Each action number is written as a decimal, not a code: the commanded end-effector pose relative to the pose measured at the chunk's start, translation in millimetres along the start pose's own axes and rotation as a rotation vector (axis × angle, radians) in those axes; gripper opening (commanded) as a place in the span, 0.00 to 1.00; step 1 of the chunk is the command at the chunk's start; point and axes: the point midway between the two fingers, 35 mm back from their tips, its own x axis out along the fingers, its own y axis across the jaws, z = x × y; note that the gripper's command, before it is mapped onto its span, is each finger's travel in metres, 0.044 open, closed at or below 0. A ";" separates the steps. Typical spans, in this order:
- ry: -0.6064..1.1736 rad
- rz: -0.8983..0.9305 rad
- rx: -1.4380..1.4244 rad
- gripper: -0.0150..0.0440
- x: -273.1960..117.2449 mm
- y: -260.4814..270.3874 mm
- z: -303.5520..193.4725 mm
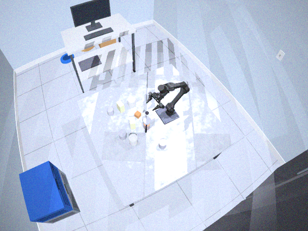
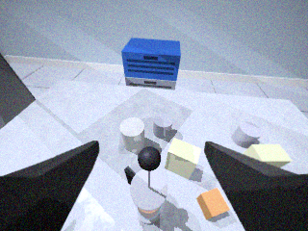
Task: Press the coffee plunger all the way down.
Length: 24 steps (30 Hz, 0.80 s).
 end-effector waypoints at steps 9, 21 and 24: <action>0.012 0.003 -0.012 1.00 19.3 1.6 -42.4; 0.011 0.004 -0.012 1.00 36.3 1.6 -42.0; 0.010 0.004 -0.012 1.00 41.0 1.6 -42.1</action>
